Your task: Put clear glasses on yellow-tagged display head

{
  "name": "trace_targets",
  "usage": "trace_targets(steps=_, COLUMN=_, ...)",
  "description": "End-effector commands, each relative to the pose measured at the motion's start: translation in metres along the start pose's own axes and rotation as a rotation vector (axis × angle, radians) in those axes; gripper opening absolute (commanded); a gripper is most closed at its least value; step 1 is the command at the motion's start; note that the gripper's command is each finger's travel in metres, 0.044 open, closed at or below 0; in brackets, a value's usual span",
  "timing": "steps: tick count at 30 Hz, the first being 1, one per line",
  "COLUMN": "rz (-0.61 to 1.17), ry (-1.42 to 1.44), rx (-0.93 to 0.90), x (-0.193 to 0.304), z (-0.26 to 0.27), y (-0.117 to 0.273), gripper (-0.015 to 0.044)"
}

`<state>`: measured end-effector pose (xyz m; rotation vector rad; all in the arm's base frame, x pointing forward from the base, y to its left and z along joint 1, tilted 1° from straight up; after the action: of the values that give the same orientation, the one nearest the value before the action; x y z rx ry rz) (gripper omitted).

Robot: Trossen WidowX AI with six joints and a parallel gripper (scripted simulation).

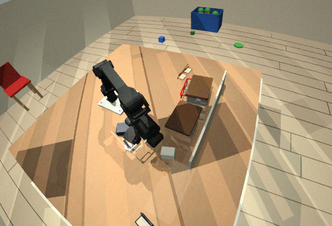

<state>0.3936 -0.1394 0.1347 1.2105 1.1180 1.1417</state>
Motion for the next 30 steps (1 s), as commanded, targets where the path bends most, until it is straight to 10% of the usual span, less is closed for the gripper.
trace_targets(steps=1, rz=-0.003, ry=0.005, rx=-0.005, x=-0.002, z=0.002, y=0.014, gripper=0.0000)
trace_targets(steps=30, rz=0.005, ry=0.531, rx=-0.004, x=0.088, z=-0.028, y=0.061, gripper=0.0000)
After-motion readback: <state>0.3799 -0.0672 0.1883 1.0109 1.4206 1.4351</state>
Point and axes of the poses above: the point midway between the two fingers, 35 mm back from their tips, its own y axis back along the fingers, its own z axis across the jaws, x = y × z, the point moved 3 cm from there along y, back along the fingers, and after that the axes turned 6 degrees about y, right-handed, at the moved point
